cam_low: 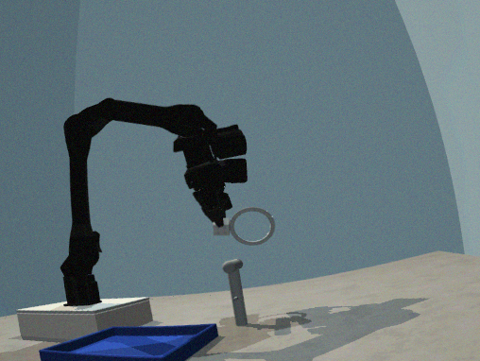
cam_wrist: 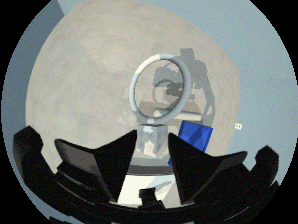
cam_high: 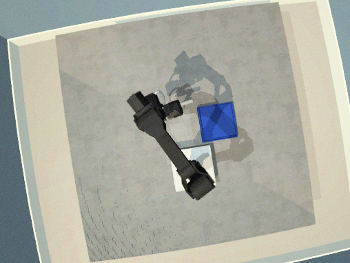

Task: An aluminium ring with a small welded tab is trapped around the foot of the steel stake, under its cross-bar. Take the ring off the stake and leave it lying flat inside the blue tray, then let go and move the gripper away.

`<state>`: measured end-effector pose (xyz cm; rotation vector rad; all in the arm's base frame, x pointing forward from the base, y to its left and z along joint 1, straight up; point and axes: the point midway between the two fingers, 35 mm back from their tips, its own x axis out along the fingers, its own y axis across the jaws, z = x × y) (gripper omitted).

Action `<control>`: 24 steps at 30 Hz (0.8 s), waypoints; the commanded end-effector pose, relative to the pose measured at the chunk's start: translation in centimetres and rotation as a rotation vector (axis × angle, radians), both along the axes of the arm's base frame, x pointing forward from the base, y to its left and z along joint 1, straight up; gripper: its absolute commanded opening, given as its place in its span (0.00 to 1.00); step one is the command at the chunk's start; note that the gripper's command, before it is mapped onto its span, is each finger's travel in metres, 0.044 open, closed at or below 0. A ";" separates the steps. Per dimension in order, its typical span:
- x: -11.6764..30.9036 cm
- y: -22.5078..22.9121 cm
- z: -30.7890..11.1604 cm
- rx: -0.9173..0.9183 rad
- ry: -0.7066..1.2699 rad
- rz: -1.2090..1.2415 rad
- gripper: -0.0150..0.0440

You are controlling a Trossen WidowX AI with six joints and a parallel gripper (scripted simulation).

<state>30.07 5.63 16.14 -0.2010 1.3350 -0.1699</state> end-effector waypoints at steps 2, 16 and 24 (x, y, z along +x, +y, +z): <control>0.9 0.0 0.2 0.000 -0.003 0.005 0.25; 3.2 -0.1 0.3 0.000 -0.005 0.005 0.25; 4.5 -0.2 0.3 0.000 -0.006 0.005 0.25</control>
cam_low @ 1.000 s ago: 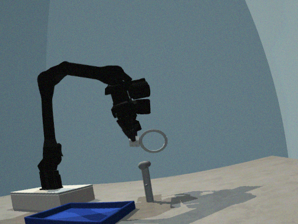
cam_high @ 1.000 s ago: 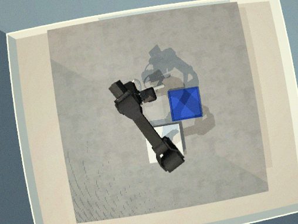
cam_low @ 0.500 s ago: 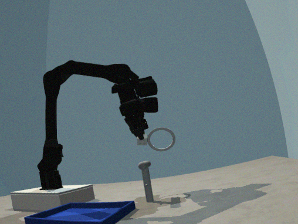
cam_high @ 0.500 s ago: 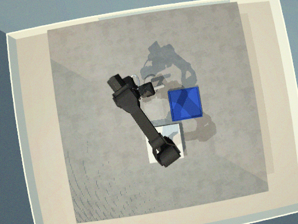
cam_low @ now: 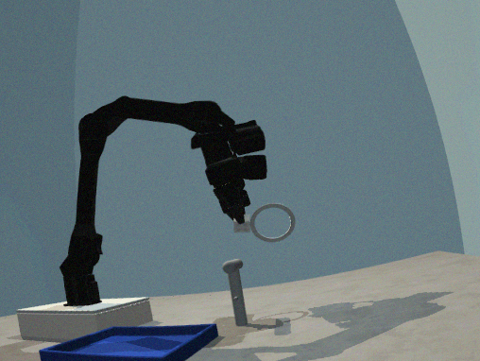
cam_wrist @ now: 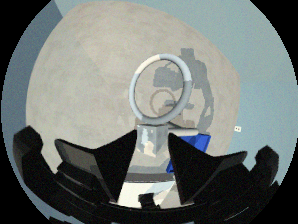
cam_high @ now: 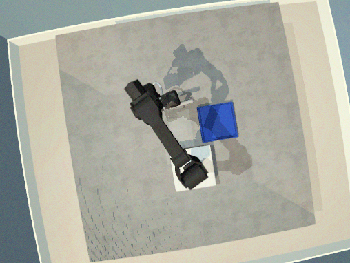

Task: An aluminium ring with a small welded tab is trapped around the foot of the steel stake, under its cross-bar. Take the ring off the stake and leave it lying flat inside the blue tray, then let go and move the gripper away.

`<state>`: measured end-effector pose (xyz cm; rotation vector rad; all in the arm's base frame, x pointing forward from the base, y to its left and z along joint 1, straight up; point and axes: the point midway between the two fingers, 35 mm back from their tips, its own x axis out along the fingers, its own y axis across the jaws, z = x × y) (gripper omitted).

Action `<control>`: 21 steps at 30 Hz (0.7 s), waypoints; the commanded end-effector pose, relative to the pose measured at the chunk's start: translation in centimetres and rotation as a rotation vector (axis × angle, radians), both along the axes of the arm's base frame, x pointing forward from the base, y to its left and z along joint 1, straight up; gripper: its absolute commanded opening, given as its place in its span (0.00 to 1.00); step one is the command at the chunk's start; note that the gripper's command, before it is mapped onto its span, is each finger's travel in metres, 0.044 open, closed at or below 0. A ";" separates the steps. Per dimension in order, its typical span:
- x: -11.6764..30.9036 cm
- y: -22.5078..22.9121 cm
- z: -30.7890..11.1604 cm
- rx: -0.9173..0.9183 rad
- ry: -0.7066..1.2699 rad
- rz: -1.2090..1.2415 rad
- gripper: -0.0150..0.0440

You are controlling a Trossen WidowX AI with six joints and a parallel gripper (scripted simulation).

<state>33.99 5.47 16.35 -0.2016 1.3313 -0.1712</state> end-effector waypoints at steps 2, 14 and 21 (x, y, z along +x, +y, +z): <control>0.9 0.0 0.1 0.001 -0.003 0.005 0.25; 2.6 -0.3 0.0 0.001 -0.005 0.005 0.25; 2.1 -0.8 0.1 0.036 -0.064 -0.101 0.25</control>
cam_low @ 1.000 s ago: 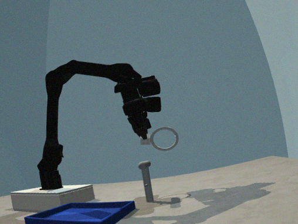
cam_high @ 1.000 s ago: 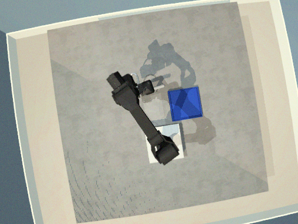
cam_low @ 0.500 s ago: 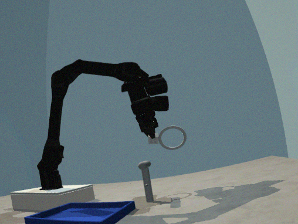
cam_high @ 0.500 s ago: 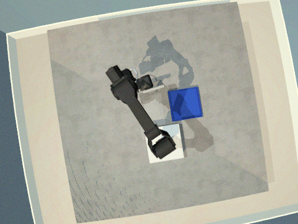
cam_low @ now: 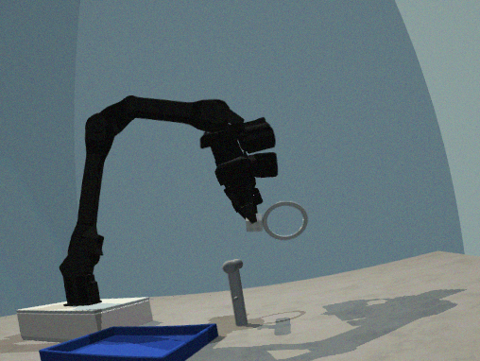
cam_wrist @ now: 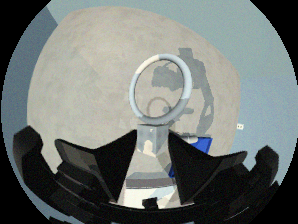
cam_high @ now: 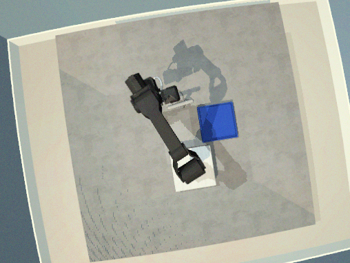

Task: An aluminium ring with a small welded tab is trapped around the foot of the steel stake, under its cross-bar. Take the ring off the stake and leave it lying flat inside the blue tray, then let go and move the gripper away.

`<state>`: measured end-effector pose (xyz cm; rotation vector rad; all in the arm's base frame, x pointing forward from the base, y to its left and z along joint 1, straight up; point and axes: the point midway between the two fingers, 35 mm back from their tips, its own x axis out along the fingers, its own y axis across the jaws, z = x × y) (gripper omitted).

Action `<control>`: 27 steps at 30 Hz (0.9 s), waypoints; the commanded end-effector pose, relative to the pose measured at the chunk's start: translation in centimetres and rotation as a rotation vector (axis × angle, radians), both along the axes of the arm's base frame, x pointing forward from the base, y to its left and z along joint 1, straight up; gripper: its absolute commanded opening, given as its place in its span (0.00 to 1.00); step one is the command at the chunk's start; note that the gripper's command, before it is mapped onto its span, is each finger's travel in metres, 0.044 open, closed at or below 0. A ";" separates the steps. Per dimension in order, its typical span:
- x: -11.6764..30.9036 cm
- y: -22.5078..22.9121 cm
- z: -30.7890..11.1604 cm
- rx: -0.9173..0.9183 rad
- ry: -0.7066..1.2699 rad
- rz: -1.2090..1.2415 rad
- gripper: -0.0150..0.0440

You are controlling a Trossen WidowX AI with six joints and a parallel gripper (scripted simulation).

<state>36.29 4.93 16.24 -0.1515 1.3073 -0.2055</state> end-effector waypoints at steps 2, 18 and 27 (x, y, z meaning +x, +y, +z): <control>-0.3 -0.5 0.3 0.033 -0.055 -0.089 0.25; -1.7 -2.0 0.4 0.154 -0.224 -0.394 0.25; -2.6 -2.8 0.3 0.232 -0.316 -0.562 0.25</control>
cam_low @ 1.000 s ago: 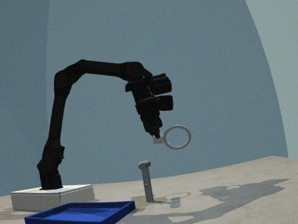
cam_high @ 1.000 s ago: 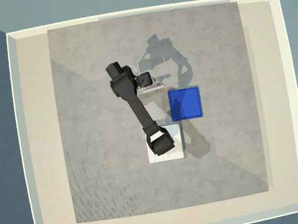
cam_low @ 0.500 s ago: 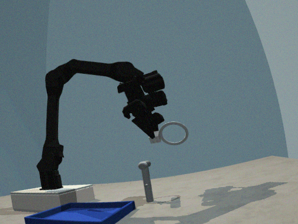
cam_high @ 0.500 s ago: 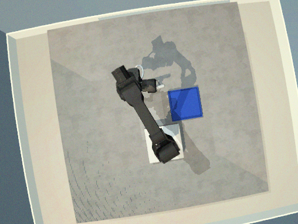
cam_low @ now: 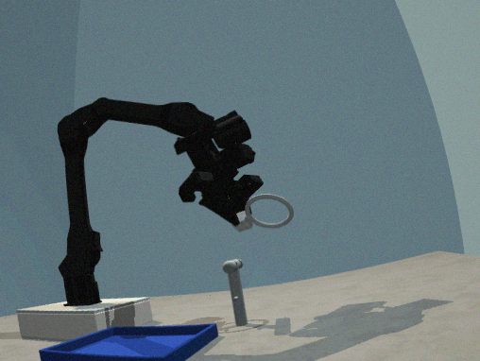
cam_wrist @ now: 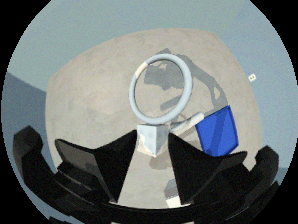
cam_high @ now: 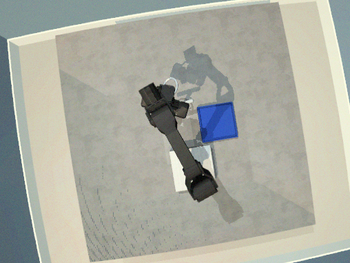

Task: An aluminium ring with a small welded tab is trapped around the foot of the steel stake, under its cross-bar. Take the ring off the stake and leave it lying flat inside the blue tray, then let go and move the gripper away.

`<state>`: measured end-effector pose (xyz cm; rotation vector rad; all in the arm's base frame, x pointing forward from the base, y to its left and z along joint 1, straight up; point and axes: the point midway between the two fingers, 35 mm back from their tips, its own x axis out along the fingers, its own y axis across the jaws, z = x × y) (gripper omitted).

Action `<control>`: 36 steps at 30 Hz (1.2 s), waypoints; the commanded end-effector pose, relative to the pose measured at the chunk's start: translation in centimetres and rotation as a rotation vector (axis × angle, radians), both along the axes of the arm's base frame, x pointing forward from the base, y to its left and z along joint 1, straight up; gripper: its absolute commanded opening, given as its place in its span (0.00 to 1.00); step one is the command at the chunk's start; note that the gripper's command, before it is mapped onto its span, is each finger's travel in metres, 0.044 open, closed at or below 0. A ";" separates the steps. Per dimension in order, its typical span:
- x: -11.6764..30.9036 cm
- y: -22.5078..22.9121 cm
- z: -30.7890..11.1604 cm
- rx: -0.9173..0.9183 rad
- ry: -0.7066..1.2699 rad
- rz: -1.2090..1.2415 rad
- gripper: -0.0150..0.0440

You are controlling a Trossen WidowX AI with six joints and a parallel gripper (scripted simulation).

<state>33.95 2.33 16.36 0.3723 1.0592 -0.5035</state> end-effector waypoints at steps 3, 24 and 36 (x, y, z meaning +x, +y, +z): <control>-0.5 -0.5 0.1 0.057 -0.070 -0.111 0.25; -2.8 -2.3 -0.6 0.271 -0.287 -0.482 0.25; -4.1 -3.3 -1.2 0.410 -0.407 -0.684 0.25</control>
